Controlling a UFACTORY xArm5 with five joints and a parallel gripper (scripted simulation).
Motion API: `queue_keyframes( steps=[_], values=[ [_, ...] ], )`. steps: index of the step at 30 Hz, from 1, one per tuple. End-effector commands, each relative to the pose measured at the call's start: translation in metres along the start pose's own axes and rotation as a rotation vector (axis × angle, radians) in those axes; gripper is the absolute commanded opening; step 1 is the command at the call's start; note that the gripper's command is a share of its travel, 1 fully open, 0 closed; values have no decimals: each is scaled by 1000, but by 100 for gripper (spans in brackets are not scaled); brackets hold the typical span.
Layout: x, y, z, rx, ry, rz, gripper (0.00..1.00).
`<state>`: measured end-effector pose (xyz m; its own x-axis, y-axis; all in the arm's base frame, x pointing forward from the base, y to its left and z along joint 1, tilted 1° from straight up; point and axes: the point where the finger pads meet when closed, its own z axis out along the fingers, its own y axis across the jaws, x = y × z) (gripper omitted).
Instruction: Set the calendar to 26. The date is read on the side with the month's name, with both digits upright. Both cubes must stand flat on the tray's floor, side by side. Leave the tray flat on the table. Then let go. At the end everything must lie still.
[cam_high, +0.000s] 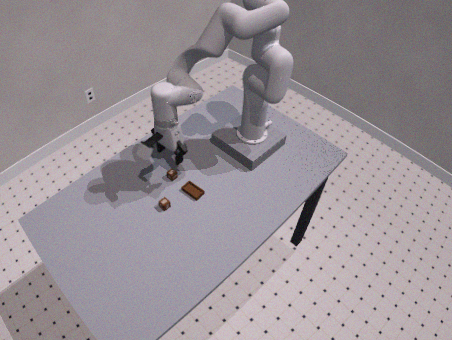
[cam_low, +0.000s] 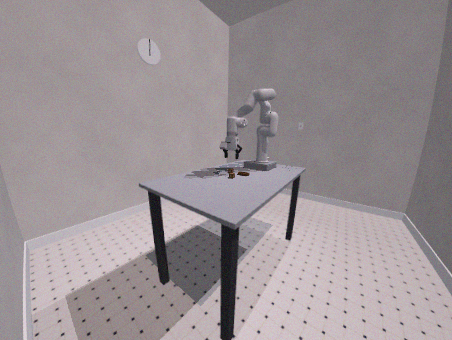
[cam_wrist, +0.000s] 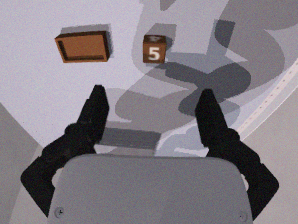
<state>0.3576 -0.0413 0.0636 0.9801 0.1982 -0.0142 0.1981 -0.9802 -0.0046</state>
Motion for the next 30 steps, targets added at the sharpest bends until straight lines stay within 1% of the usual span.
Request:
queue_keyframes(
  steps=[1, 8, 12, 16, 18, 21, 22, 30],
  values=[
    [1, 0, -1, -1, 3, 0, 100],
    [2, 0, -1, -1, 3, 5, 100],
    [6, -1, -1, -1, 3, 58, 100],
    [15, -6, -1, -1, 3, 192, 100],
    [15, -6, -1, -1, 3, 192, 100],
    [26, -11, -1, -1, 3, 334, 100],
    [27, -11, -1, -1, 3, 346, 100],
    [45, -21, 0, -1, 3, 597, 100]
  ],
)
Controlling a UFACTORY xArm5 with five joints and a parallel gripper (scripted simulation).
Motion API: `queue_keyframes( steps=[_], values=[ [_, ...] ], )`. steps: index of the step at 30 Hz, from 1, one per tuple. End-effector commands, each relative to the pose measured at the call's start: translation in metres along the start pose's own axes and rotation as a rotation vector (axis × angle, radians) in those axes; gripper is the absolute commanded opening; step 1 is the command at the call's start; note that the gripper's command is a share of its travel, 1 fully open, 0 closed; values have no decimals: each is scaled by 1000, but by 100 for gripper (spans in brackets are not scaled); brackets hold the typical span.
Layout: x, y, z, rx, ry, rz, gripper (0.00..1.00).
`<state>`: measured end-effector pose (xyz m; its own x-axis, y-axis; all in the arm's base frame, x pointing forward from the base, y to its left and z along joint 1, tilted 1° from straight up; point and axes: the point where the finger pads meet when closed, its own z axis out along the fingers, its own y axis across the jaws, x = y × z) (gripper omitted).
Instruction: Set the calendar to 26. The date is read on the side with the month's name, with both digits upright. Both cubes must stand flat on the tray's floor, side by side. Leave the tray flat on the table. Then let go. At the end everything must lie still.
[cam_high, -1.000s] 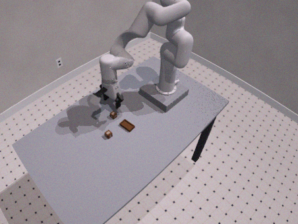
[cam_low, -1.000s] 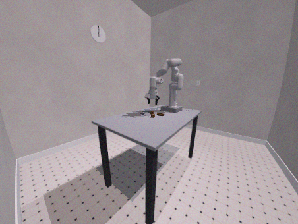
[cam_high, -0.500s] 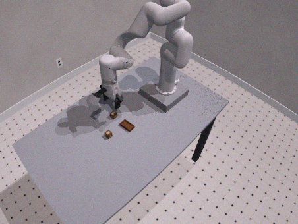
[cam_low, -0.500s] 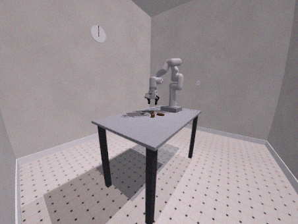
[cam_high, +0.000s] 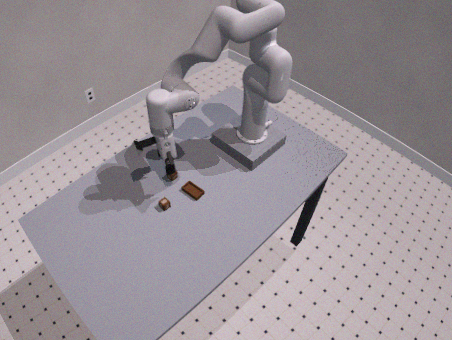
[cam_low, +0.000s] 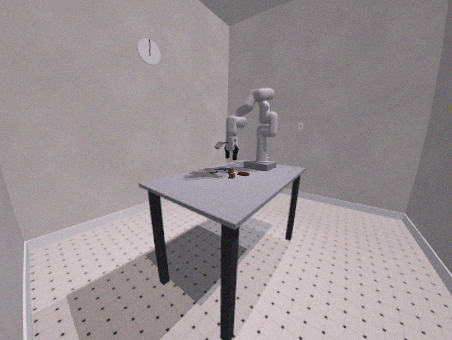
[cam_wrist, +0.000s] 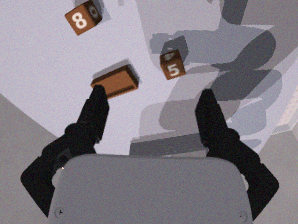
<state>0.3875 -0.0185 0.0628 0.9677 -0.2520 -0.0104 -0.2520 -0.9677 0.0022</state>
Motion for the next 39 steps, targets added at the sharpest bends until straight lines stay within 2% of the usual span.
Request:
queue_keyframes(
  steps=[1, 3, 5, 7, 20, 23, 25, 33, 39],
  values=[
    [8, -10, 0, 0, -1, 152, 100],
    [11, -15, 0, -1, -1, 223, 100],
    [11, -15, 0, -1, -1, 223, 100],
    [17, -23, 1, -1, -1, 343, 100],
    [32, -51, 5, -2, 0, 720, 100],
    [32, -52, 5, -2, 0, 723, 100],
    [36, -61, 6, -2, 0, 847, 100],
    [44, -80, 9, -2, 0, 1076, 100],
    [46, -86, 11, -2, 1, 1155, 100]
  ],
)
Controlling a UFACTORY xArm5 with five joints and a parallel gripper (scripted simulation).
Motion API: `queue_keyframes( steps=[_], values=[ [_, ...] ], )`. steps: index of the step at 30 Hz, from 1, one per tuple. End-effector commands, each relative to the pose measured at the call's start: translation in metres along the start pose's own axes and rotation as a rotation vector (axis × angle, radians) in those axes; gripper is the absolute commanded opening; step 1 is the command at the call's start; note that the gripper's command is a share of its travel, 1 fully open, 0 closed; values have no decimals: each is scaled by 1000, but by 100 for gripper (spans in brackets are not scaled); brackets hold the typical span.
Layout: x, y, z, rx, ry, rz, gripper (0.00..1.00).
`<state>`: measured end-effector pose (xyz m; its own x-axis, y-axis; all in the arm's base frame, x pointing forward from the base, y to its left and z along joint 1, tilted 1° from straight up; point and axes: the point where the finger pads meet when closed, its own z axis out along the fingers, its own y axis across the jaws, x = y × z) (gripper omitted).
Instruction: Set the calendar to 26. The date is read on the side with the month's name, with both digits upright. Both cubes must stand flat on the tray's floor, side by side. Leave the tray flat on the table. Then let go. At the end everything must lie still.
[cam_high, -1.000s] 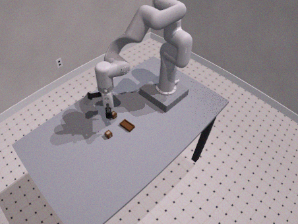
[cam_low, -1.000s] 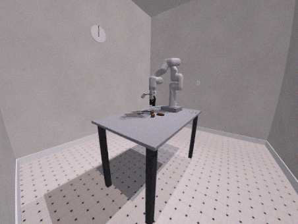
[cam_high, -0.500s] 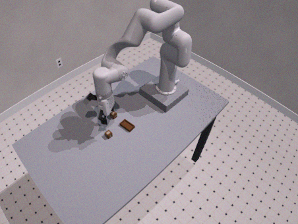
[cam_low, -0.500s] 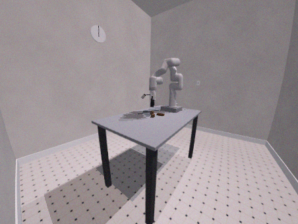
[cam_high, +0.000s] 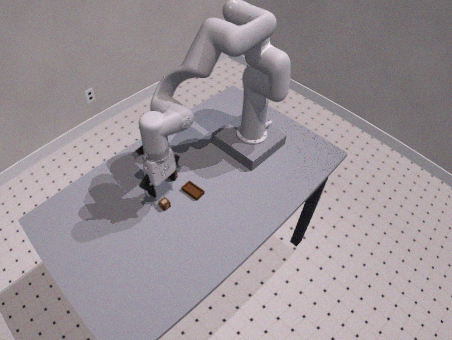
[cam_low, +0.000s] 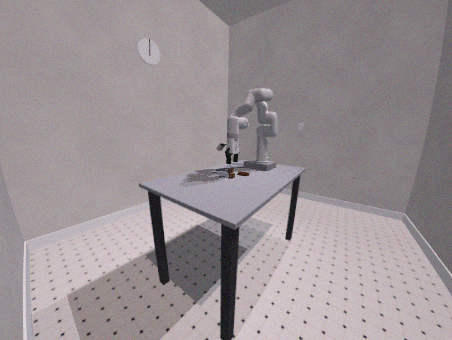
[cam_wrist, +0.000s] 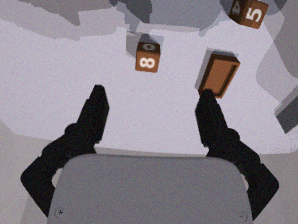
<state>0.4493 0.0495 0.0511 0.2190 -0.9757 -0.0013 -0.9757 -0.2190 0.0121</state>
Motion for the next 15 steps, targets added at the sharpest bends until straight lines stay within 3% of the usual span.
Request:
queue_keyframes(
  steps=[1, 6, 7, 15],
  values=[
    [-4, -6, 0, 0, 0, 75, 100],
    [-5, -7, 0, 0, 0, 98, 100],
    [-5, -7, 0, 0, 0, 98, 47],
    [-5, -7, 0, 0, 0, 98, 47]
  ],
)
